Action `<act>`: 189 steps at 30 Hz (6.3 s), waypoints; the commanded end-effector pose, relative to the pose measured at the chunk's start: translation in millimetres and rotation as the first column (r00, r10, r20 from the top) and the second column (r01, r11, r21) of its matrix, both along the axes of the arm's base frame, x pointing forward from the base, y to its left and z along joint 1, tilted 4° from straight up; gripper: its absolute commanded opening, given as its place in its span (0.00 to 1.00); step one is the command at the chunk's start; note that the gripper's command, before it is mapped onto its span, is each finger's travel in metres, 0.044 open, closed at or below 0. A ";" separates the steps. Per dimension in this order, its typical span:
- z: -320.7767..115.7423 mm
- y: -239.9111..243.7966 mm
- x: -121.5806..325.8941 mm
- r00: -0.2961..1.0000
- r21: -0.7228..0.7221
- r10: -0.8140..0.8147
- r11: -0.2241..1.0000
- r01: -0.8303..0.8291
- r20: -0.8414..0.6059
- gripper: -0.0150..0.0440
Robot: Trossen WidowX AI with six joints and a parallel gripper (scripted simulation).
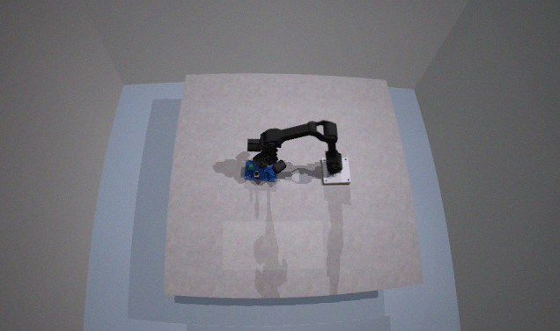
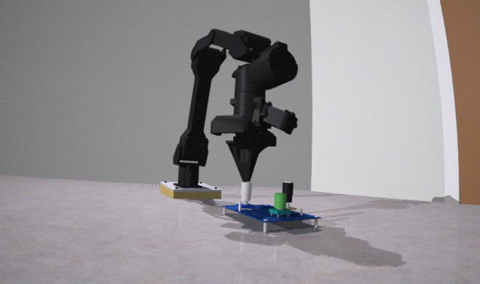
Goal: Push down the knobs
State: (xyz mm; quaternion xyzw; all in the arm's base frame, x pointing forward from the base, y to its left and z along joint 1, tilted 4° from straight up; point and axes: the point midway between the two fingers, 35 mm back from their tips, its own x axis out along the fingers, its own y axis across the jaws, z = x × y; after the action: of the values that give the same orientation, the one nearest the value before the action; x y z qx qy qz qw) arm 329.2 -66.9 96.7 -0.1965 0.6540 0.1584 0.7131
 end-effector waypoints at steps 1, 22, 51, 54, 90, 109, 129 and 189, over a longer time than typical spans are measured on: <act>-5.5 0.2 1.7 1.000 0.005 -0.004 1.000 0.004 -0.004 0.25; -6.4 0.2 1.8 1.000 0.005 -0.004 1.000 0.004 -0.004 0.25; -1.1 0.3 1.5 1.000 0.005 -0.004 1.000 0.004 -0.003 0.25; 3.7 0.4 1.1 1.000 0.005 -0.004 1.000 0.004 -0.003 0.25; 37.1 21.2 26.9 0.914 0.047 -0.402 0.915 0.400 0.055 0.25; 48.5 29.6 46.4 0.485 0.118 -0.875 0.481 0.869 -0.009 0.25; 56.1 37.4 60.6 -0.023 0.127 -0.997 -0.032 0.991 -0.073 0.25; 11.3 36.3 64.8 -0.023 0.127 -0.997 -0.032 0.991 -0.073 0.25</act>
State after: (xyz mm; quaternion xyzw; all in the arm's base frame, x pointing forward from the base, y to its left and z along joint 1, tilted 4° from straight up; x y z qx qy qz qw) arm 393.8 -30.9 107.7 0.3752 0.5706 -0.3572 0.6373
